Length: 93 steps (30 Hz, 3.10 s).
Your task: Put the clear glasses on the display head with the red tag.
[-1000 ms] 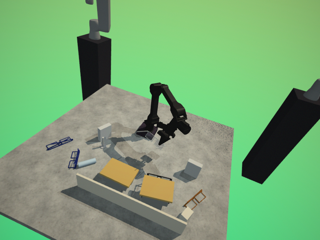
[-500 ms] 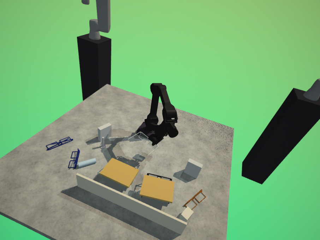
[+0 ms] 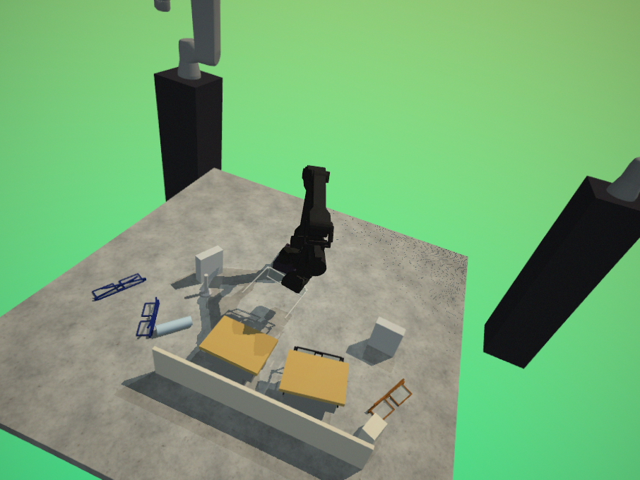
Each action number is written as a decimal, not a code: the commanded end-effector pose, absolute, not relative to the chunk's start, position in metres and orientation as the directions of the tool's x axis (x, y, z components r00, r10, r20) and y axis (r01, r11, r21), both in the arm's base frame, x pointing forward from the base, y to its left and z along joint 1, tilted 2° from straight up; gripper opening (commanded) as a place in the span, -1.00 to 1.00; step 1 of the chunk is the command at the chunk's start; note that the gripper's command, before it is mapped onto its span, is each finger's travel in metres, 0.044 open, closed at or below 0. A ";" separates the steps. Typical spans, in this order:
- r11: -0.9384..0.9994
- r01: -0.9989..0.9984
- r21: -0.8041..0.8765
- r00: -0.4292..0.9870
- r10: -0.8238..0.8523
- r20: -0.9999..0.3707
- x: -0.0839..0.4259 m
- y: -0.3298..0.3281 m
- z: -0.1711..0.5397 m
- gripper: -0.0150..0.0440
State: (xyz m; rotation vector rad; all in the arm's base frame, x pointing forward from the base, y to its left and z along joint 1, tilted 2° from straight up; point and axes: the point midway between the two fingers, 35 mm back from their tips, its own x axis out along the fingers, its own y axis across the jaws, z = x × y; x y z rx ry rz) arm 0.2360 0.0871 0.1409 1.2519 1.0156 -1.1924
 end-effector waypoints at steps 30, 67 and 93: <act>-0.005 0.999 0.045 0.045 0.025 -0.999 0.239 0.071 0.115 -0.49; -0.005 0.999 0.045 0.045 0.024 -0.999 0.240 0.070 0.084 -0.49; -0.005 0.997 0.071 0.071 0.040 -0.997 0.260 0.069 0.083 -0.49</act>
